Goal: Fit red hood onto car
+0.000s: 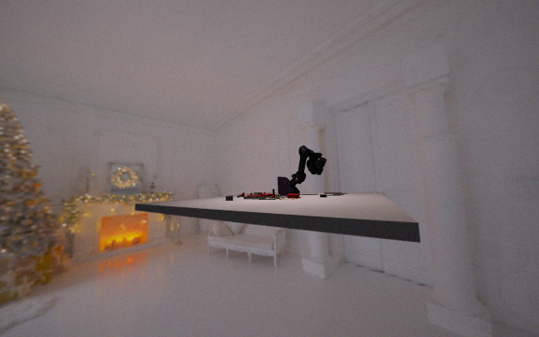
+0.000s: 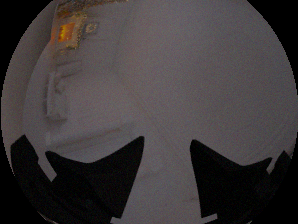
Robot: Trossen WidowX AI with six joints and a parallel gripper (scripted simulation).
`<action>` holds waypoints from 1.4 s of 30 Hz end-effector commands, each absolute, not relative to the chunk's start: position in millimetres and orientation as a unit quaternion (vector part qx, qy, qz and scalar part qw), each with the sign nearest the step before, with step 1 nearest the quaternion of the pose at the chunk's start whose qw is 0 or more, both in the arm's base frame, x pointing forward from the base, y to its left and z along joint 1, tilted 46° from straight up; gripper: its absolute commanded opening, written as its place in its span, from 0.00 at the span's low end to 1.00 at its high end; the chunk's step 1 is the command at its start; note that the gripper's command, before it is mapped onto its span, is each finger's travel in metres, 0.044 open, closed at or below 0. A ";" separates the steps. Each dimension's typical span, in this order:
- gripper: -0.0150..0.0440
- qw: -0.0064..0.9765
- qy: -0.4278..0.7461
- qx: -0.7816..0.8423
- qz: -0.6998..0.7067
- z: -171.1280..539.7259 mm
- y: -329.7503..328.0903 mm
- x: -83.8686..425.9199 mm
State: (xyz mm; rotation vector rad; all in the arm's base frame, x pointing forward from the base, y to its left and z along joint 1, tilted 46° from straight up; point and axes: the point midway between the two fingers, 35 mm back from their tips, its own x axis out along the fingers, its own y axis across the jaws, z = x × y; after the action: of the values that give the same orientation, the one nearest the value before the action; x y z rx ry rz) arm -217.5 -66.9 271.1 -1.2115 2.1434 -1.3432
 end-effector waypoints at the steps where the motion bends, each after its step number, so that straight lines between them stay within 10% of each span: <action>1: 0.67 0.167 0.754 -0.424 -0.473 271.2 -66.3 -217.9; 9: 1.00 0.138 0.757 -0.327 -0.549 276.0 -16.4 -239.5; 26: 1.00 -0.031 0.694 -0.059 -0.717 295.0 148.9 -233.3; 42: 1.00 -0.281 0.526 0.159 -0.787 308.2 289.0 -115.3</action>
State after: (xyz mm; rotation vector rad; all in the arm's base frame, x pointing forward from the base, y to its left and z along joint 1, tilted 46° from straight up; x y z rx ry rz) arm -142.3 268.7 308.0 0.4728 2.1033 -2.9023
